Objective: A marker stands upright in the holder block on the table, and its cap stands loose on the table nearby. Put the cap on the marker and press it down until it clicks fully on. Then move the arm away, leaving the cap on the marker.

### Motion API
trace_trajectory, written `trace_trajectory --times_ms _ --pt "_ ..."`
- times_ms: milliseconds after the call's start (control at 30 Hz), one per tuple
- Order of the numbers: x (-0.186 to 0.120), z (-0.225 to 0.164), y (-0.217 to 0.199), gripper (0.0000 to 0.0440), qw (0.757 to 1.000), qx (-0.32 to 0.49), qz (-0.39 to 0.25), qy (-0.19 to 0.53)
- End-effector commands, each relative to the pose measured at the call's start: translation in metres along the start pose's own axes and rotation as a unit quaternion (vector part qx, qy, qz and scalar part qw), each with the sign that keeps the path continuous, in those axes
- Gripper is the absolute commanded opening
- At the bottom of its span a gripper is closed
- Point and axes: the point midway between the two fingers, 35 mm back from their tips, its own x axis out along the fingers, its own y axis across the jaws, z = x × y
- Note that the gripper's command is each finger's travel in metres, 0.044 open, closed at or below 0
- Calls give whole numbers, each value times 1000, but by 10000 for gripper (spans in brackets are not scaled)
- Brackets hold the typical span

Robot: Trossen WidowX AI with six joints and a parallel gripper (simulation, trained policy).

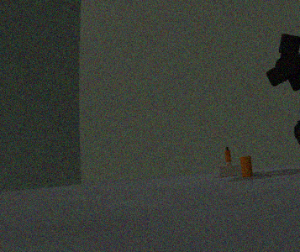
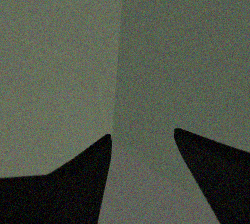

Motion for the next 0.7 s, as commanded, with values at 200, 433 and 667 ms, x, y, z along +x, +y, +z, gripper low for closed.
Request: trace_trajectory --times_ms 200,433,667 --pt "1 -7 -16 291 999 1 -39 -4" --pt "1 -11 -28 301 998 2 -67 -9" --pt "1 -15 -40 307 995 3 -95 -15"
